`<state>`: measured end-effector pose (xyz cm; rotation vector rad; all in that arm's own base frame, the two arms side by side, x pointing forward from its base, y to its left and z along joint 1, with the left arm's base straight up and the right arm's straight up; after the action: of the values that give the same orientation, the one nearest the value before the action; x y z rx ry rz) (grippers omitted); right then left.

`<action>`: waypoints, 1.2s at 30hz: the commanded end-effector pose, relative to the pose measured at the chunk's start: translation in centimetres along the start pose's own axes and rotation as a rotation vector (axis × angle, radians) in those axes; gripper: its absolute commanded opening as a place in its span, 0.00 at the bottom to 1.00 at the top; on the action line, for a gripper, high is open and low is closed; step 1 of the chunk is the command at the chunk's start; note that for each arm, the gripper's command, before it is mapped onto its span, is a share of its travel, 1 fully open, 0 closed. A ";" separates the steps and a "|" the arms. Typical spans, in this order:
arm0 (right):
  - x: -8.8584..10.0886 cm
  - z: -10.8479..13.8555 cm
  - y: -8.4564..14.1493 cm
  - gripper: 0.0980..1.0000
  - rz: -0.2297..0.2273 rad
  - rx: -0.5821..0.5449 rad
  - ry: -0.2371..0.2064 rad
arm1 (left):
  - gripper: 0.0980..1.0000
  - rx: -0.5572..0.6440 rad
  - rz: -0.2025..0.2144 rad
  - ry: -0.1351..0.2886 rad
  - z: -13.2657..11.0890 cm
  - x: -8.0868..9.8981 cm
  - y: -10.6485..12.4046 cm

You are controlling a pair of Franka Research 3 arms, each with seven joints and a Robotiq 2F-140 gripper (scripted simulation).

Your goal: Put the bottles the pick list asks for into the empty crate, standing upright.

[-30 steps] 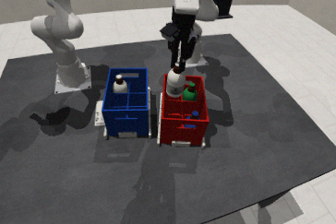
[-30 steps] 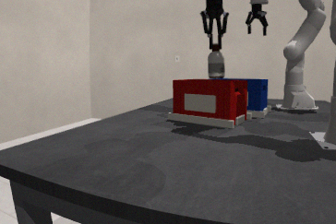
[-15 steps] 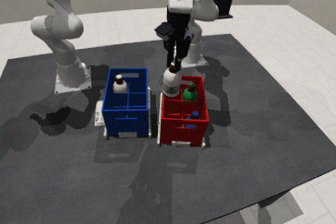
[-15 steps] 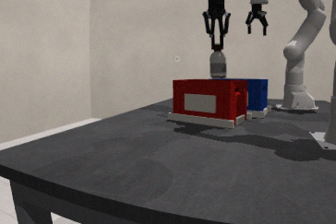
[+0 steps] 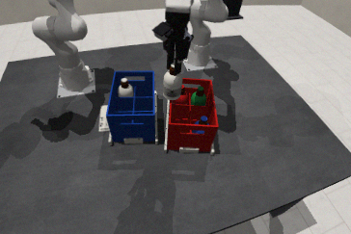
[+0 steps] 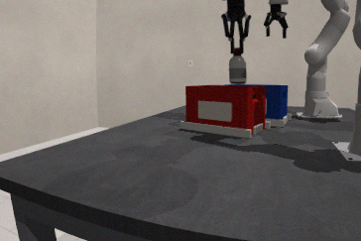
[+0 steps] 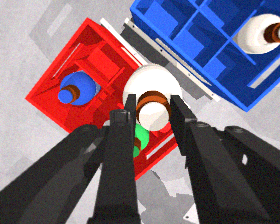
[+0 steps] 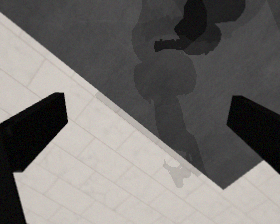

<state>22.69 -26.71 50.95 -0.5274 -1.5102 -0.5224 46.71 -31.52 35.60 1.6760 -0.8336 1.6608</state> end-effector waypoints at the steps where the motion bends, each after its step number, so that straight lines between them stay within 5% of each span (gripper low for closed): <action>1: 0.0 0.1 0.1 1.00 -0.001 -0.004 0.004 | 0.00 0.022 0.001 0.009 0.3 0.4 0.4; 36: 0.0 0.1 0.1 1.00 -0.001 -0.004 0.004 | 0.00 0.022 0.001 0.009 3.4 0.5 5.8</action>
<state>22.69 -26.71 50.95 -0.5274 -1.5102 -0.5224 44.15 -37.39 35.58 1.6751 -0.8288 1.6588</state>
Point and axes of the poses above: on each arm, the point where the finger pads meet when closed, its own x axis back along the fingers, its own y axis across the jaws, z = x × y, the point moved 1 cm from there along x, back along the fingers, and after that the axes turned 11 degrees about x, right-handed, at the moved point
